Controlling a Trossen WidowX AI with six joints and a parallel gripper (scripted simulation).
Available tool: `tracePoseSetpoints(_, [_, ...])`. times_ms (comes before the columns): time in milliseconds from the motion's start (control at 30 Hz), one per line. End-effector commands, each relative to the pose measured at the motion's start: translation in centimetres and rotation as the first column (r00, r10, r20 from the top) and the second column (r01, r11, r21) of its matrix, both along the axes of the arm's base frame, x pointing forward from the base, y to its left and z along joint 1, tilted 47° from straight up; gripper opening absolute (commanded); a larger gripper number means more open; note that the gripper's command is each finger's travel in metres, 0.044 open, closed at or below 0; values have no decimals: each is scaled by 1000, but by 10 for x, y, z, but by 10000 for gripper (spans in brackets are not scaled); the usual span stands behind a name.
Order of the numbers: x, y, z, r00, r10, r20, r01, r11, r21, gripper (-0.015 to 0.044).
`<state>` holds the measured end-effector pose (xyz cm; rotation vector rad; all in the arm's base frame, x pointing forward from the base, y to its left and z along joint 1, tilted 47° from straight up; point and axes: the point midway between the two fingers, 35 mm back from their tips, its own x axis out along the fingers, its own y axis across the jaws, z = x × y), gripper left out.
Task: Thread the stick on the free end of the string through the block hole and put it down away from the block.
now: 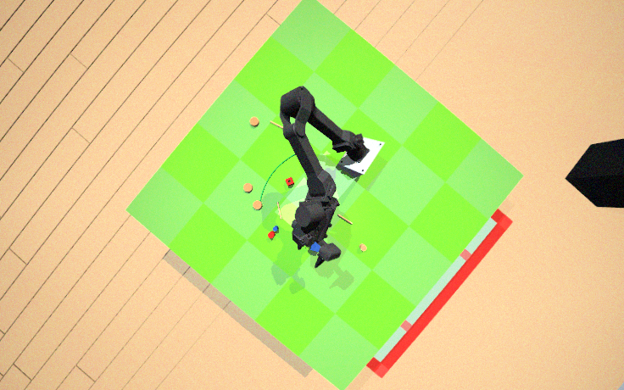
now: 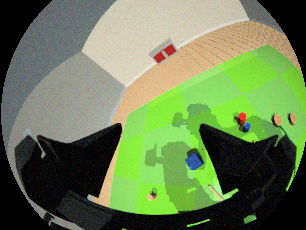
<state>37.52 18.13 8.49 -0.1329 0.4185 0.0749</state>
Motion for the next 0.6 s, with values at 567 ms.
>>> tracePoseSetpoints(567, [-80, -253, 26, 581, -385, -717, -580, 422, -697, 440])
